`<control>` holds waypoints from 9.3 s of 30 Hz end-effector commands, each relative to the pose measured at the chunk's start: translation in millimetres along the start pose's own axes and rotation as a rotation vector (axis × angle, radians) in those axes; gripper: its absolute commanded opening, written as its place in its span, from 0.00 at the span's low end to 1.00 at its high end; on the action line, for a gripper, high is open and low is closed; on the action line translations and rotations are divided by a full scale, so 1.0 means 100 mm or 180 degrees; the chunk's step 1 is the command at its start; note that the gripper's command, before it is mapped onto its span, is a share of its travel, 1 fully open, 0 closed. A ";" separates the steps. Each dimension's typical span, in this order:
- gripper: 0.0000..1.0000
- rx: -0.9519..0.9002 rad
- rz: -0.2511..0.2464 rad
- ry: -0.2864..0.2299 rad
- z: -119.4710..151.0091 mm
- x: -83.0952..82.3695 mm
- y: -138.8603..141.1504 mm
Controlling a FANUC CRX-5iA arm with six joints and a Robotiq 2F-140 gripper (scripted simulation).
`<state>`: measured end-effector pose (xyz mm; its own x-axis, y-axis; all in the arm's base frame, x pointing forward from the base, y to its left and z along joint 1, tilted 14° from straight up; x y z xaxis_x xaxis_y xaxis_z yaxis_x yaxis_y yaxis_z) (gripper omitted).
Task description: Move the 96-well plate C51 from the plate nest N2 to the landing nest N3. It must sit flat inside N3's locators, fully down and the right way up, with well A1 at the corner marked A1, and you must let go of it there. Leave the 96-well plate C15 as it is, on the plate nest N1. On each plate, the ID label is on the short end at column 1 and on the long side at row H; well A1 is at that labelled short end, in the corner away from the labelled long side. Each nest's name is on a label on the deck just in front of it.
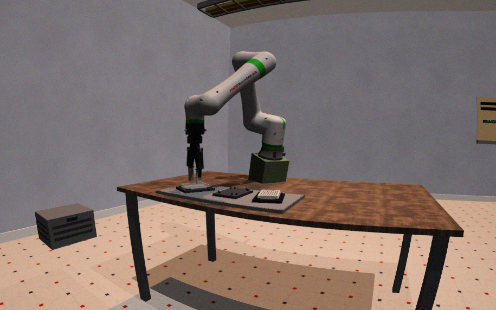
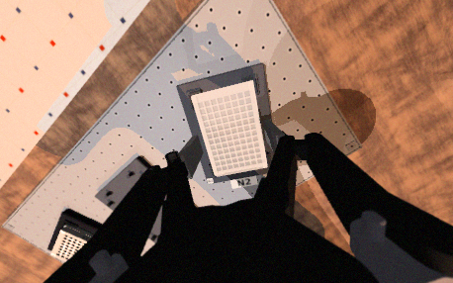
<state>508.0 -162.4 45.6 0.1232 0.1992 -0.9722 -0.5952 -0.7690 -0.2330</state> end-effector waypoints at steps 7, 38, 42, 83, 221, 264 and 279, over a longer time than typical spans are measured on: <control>0.59 0.0000 0.0000 0.0001 0.00 0.00 0.00; 0.59 0.0000 0.0000 0.0001 0.00 0.00 0.00; 0.59 0.0000 0.0000 0.0001 0.00 0.00 0.00; 0.66 0.0000 0.0000 0.0001 0.00 0.00 0.00; 0.66 0.0000 0.0000 0.0001 0.00 0.22 0.00; 0.00 0.0000 0.0000 0.0001 0.00 0.22 0.00; 0.00 0.0000 0.0000 0.0001 0.00 0.22 0.00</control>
<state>510.8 -158.0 24.4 0.1234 0.1991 -0.9722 -0.5951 -0.7692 -0.2330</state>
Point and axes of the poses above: the point where the finger pads meet when closed, its own x axis out along the fingers, its own y axis across the jaws, z = x × y, the point moved 9 cm from there along -x, back along the fingers, and after that the axes turned 14 degrees about x, right-handed, at the moved point
